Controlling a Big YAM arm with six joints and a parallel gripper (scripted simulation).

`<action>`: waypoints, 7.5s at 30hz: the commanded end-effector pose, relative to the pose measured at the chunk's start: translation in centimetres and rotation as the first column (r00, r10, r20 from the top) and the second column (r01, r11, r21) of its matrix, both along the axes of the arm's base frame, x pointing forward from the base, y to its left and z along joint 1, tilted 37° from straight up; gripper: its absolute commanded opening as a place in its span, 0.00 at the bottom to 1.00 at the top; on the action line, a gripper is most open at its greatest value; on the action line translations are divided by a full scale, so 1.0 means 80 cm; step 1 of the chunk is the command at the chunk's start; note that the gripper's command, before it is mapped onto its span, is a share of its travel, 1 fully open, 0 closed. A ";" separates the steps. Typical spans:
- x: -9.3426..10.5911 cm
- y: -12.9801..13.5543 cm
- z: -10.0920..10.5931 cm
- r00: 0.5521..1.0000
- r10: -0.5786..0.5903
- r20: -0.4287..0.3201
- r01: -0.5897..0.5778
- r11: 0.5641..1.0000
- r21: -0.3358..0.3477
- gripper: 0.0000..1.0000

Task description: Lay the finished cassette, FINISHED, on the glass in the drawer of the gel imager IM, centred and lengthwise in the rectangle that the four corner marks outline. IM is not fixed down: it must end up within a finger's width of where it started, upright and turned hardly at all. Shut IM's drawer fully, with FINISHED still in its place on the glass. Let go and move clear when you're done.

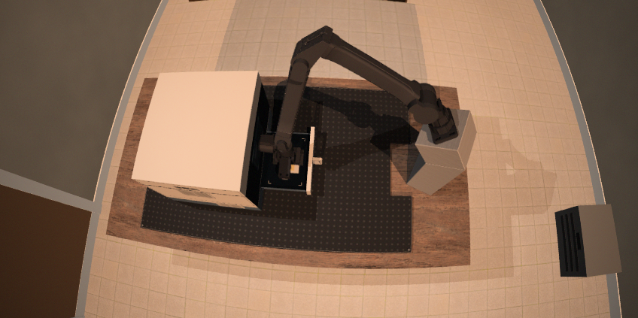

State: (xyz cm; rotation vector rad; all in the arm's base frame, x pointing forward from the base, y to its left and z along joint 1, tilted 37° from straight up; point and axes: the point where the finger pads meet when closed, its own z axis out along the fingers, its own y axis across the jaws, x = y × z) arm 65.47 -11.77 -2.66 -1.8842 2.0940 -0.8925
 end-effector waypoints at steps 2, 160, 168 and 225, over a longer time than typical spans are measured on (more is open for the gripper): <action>0.009 -0.016 -0.003 1.000 -0.010 0.009 0.010 1.000 -0.002 0.78; 0.007 -0.014 0.023 0.999 -0.004 0.051 0.004 1.000 -0.008 0.92; 0.008 -0.013 0.029 0.997 0.006 0.078 -0.005 1.000 -0.016 0.92; 0.015 -0.013 0.028 0.995 0.012 0.101 -0.010 1.000 -0.020 0.92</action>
